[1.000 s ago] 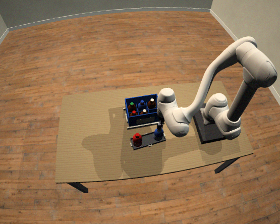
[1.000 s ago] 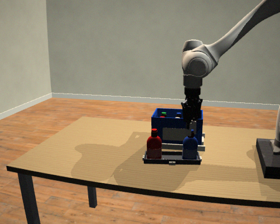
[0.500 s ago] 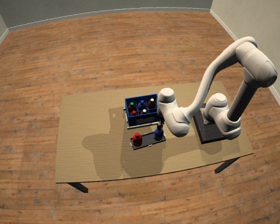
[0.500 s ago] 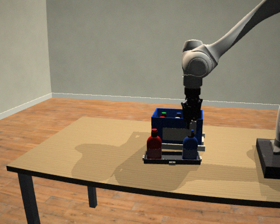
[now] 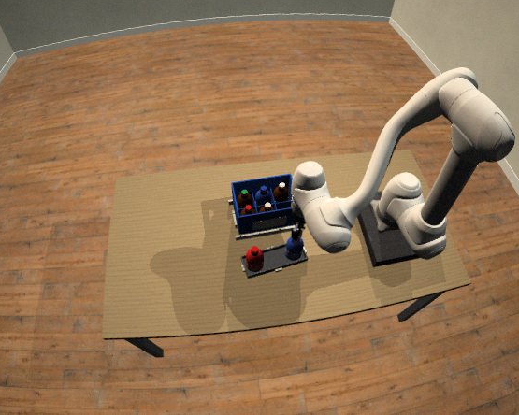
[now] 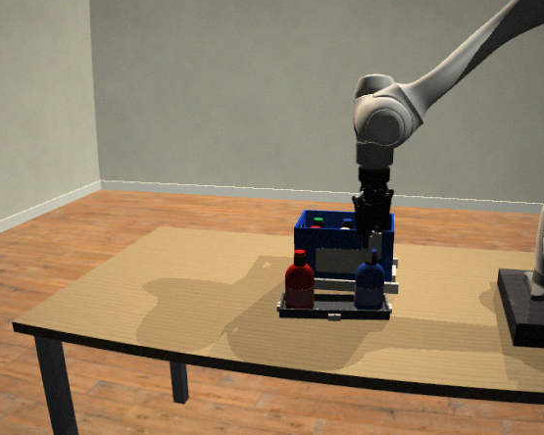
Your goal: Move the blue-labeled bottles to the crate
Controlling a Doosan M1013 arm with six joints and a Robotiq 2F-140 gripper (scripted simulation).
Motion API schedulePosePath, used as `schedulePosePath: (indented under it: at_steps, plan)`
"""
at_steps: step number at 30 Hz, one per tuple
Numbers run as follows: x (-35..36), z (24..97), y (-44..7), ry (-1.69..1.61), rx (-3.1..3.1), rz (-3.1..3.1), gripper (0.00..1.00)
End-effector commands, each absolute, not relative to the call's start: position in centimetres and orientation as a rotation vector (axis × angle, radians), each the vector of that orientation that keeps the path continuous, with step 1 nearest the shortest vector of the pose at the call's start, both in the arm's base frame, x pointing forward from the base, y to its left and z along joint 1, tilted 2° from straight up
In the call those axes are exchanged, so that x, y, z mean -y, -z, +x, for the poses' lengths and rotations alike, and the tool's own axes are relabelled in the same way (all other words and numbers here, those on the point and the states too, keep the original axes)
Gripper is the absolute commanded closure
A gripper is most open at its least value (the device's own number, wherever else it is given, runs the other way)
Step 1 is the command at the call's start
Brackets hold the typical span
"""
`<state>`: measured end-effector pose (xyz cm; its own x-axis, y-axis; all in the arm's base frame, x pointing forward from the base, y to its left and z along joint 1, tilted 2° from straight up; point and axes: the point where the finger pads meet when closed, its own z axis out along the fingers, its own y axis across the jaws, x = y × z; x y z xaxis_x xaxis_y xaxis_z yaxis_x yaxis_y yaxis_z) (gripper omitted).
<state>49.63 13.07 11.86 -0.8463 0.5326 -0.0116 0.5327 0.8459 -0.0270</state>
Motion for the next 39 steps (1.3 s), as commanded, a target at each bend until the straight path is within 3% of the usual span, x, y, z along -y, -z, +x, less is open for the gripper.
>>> schedulePosePath:
  at_steps: [1,39]
  plan:
    - [-13.1,49.6,-11.9,0.046,-3.015,0.870,1.00]
    - [-13.1,49.6,-15.1,0.046,-3.015,0.870,1.00]
